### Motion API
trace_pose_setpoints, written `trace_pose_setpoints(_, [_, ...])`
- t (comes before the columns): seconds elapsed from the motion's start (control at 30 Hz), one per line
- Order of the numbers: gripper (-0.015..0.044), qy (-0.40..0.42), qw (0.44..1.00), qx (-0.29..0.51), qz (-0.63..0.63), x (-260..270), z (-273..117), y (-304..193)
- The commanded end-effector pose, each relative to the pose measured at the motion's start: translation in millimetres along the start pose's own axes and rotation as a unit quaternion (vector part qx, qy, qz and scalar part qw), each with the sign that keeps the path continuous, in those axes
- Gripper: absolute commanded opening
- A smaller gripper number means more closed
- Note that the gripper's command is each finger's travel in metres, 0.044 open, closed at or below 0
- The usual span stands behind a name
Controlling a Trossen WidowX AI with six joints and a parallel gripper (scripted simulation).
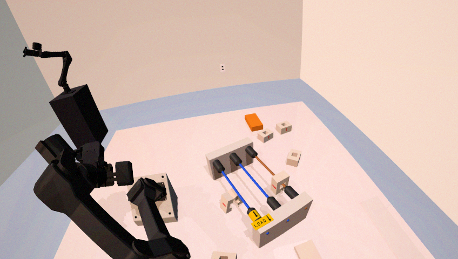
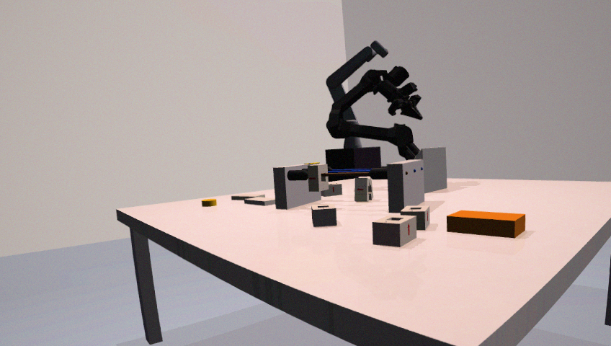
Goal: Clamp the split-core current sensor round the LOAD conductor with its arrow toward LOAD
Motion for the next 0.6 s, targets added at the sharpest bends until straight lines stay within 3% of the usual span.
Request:
trace_pose_setpoints(0.0, [0.0026, 0.002, 1.000, -0.003, 0.002, 0, 0, 1])
trace_pose_setpoints(0.23, [0.0210, 0.046, 0.987, -0.125, 0.092, -12, -2, 55])
trace_pose_setpoints(0.5, [0.0420, 0.049, 0.935, -0.284, 0.207, -61, -19, 111])
trace_pose_setpoints(0.57, [0.0440, 0.041, 0.916, -0.323, 0.234, -78, -25, 120])
Point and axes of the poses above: the point midway between the two fingers, 35 mm back from their tips, its own z axis out along the fingers, its own x axis across the jaws, y = z × x, the point moved 6 cm from there along -z, back along the fingers, and after that the axes turned 4 degrees about z, right-handed, at the moved point
